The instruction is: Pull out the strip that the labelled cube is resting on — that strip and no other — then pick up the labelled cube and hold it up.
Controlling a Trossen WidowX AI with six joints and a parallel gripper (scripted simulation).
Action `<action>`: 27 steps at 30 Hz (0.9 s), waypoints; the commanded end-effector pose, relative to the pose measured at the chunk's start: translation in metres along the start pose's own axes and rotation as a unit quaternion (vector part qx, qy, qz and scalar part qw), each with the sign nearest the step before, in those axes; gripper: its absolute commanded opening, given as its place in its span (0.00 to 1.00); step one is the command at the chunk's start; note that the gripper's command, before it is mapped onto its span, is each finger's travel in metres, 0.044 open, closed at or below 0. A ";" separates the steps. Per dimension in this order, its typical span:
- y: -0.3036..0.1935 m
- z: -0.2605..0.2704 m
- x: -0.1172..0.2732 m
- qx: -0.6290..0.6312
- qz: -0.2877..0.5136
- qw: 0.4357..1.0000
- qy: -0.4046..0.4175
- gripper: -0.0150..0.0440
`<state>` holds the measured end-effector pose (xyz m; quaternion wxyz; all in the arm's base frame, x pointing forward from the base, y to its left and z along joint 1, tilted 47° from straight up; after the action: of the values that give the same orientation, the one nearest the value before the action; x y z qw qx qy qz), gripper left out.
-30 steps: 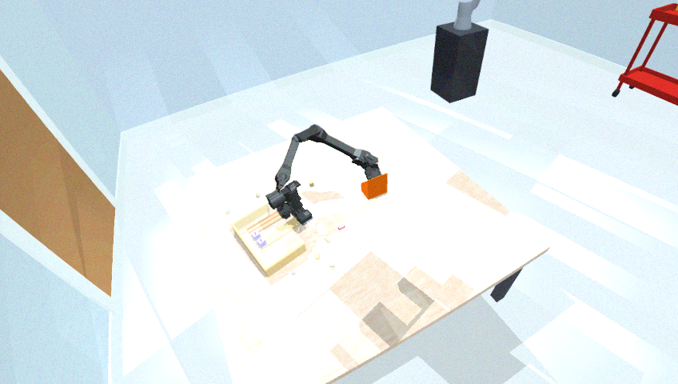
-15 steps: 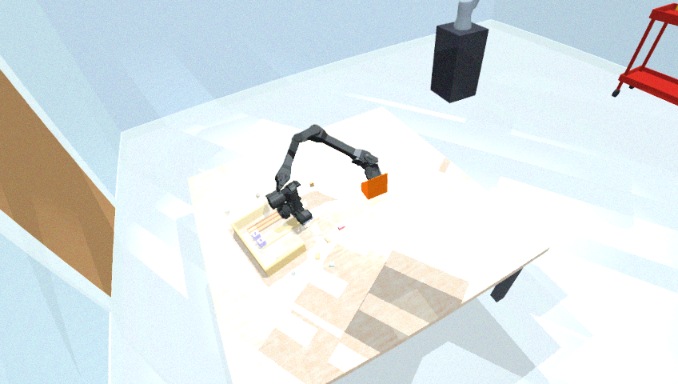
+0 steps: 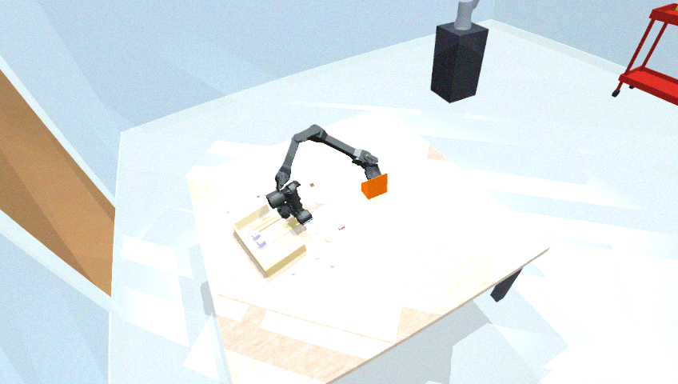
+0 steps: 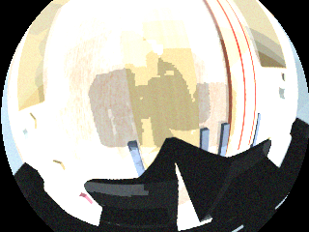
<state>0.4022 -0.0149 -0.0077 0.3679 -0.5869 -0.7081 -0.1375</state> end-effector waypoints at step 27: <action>0.003 -0.002 -0.006 0.002 0.003 1.000 -0.002 0.25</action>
<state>0.4075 -0.0155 -0.0071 0.3667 -0.5849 -0.7100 -0.1389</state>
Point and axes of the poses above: the point midway between the two fingers, 35 mm back from their tips, its own x axis back along the fingers, its own z axis across the jaws, y = z × x, the point moved 2 cm from there along x, back along the fingers, and after that the axes turned 7 degrees about x, right-handed, at the moved point
